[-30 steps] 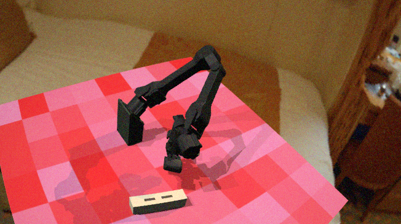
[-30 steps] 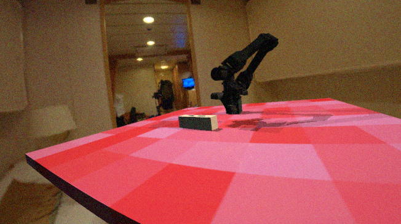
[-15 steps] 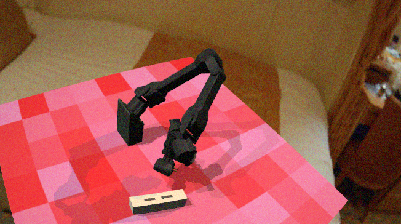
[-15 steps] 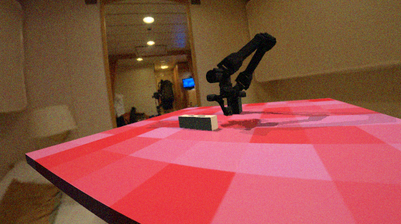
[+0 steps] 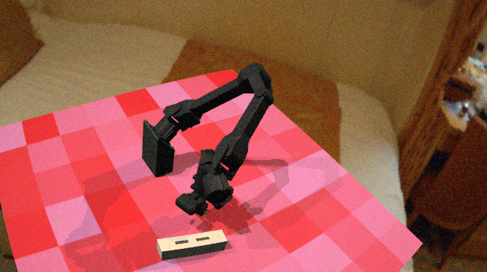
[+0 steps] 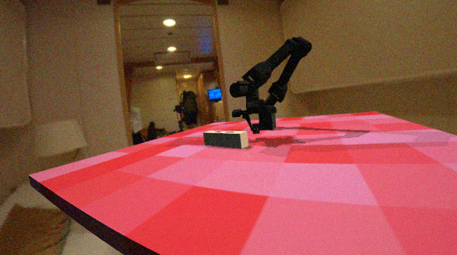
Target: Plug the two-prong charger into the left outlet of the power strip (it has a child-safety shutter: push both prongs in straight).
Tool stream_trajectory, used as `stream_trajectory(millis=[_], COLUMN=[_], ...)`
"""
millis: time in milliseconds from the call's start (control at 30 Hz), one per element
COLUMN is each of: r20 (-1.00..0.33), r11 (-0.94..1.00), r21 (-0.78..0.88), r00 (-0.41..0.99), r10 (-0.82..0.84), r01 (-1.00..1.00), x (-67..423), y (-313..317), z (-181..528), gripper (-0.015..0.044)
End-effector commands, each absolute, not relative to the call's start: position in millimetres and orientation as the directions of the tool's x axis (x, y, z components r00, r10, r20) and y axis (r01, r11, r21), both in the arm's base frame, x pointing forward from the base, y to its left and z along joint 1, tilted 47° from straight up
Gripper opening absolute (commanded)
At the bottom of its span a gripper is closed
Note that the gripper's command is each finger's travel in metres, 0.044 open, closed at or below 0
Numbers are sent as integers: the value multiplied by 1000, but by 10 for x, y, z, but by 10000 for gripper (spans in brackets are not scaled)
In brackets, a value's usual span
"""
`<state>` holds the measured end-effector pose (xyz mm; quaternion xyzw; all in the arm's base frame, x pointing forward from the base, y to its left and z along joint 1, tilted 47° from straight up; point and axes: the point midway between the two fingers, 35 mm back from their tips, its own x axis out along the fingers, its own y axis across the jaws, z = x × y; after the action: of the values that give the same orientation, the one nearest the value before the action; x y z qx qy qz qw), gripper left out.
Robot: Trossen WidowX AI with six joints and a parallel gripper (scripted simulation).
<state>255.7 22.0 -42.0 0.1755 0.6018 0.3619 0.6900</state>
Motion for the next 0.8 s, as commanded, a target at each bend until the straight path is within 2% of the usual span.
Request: stream_trajectory(millis=[0,767], r20=[-699,-682], r11=[685,668], r21=[695,718], r00=[16,4], r10=[715,731], r01=[-217,197], x=[2573,2560], y=[190,97], z=[-471,-758], gripper=[0,0])
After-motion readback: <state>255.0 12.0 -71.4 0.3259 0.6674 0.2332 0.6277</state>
